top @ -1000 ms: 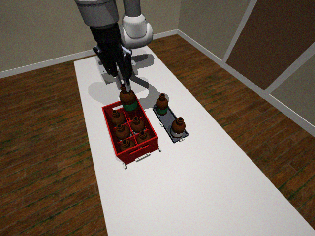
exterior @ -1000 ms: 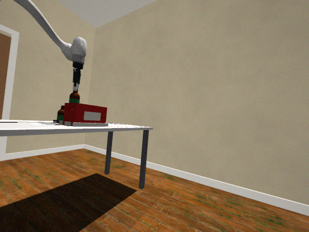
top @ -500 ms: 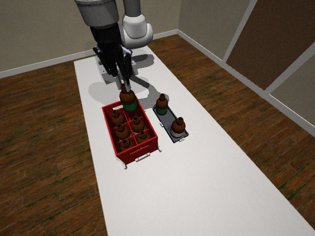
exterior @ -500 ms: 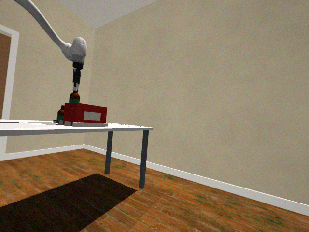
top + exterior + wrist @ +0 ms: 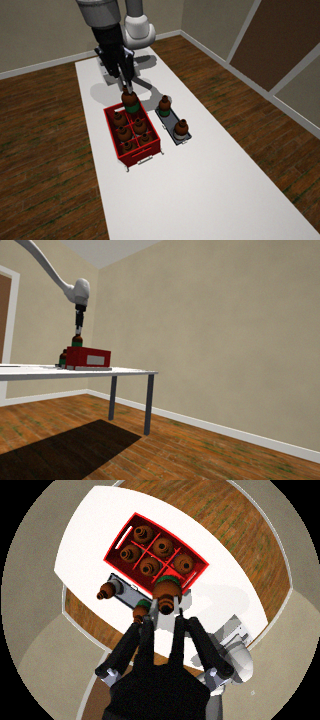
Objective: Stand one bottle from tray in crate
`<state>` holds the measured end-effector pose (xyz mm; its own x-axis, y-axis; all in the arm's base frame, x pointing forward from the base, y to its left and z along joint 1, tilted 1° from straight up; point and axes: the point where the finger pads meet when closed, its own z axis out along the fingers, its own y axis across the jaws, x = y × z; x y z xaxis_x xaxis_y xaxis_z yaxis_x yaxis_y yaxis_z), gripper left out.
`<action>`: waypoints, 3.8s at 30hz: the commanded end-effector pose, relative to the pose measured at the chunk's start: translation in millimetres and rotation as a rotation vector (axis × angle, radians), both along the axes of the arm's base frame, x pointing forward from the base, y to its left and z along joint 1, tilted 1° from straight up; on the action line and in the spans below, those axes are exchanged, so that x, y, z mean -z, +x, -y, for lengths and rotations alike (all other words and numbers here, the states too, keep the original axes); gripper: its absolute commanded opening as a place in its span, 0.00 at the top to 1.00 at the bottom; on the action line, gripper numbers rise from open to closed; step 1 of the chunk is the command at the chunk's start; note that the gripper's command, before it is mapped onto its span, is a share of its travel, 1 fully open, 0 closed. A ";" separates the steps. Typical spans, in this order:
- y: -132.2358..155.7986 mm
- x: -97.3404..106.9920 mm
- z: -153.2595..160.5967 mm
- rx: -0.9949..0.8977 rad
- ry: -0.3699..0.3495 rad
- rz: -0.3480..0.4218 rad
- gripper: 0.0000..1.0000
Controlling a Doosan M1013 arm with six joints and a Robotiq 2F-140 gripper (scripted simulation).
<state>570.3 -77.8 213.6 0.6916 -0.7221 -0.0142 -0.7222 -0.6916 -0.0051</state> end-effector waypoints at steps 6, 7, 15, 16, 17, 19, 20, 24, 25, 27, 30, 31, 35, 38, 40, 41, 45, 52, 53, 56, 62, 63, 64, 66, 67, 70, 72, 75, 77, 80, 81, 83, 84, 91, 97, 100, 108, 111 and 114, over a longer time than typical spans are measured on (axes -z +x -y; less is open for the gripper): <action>-1.8 3.9 0.8 -0.001 -0.001 -0.004 1.00; -1.8 4.0 0.8 -0.001 -0.001 -0.004 1.00; -1.8 5.3 0.8 -0.001 -0.001 -0.004 1.00; -1.8 5.8 0.8 -0.001 -0.001 -0.004 1.00; -1.8 6.2 0.8 -0.001 -0.001 -0.004 1.00; -1.8 7.4 0.7 -0.001 -0.001 -0.004 1.00; -1.8 8.1 0.7 -0.001 -0.001 -0.004 1.00; -1.9 11.4 0.6 -0.001 -0.001 -0.004 1.00; -1.9 12.3 0.6 -0.001 -0.001 -0.004 1.00; -1.9 14.4 0.5 -0.001 -0.001 -0.004 1.00; -1.9 17.8 0.4 -0.001 -0.001 -0.004 1.00; -1.9 17.8 0.4 -0.001 -0.001 -0.004 1.00; -1.9 21.5 0.3 -0.001 -0.001 -0.004 1.00; -2.0 25.2 0.2 -0.001 -0.001 -0.004 1.00; -2.0 27.7 0.1 -0.001 -0.001 -0.004 1.00; -2.0 28.9 0.1 -0.001 -0.001 -0.004 1.00; -2.0 33.5 0.0 -0.001 -0.001 -0.004 1.00; -2.1 38.2 -0.2 -0.001 -0.001 -0.004 1.00; -2.1 39.0 -0.2 -0.001 -0.001 -0.004 1.00; -2.1 41.0 -0.3 -0.001 -0.001 -0.004 1.00; -2.1 43.4 -0.3 -0.001 -0.001 -0.004 1.00; -2.1 43.5 -0.3 -0.001 -0.001 -0.004 1.00; -2.1 43.7 -0.3 -0.001 -0.001 -0.004 1.00; -2.1 43.7 -0.3 -0.001 -0.001 -0.004 1.00; -2.1 43.8 -0.3 -0.001 -0.001 -0.004 1.00; -2.1 43.9 -0.3 -0.001 -0.001 -0.004 1.00; -2.1 43.9 -0.3 -0.001 -0.001 -0.004 1.00; -2.1 43.9 -0.3 -0.001 -0.001 -0.004 1.00; -2.1 43.9 -0.3 -0.001 -0.001 -0.004 1.00; -2.1 43.9 -0.3 -0.001 -0.001 -0.004 1.00; -2.1 43.9 -0.3 -0.001 -0.001 -0.004 1.00; -2.1 43.9 -0.3 -0.001 -0.001 -0.004 1.00; -2.1 43.9 -0.3 -0.001 -0.001 -0.004 1.00; -2.1 43.9 -0.3 -0.001 -0.001 -0.004 1.00; -2.1 43.9 -0.3 -0.001 -0.001 -0.004 1.00; -2.1 43.9 -0.3 -0.001 -0.001 -0.004 1.00; -2.1 43.9 -0.3 -0.001 -0.001 -0.004 1.00; -2.1 44.2 -0.4 -0.001 -0.001 -0.004 1.00; -2.1 45.0 -0.4 -0.001 -0.001 -0.004 1.00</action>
<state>570.2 -78.0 173.2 0.6910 -0.7228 -0.0137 -0.7229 -0.6910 -0.0048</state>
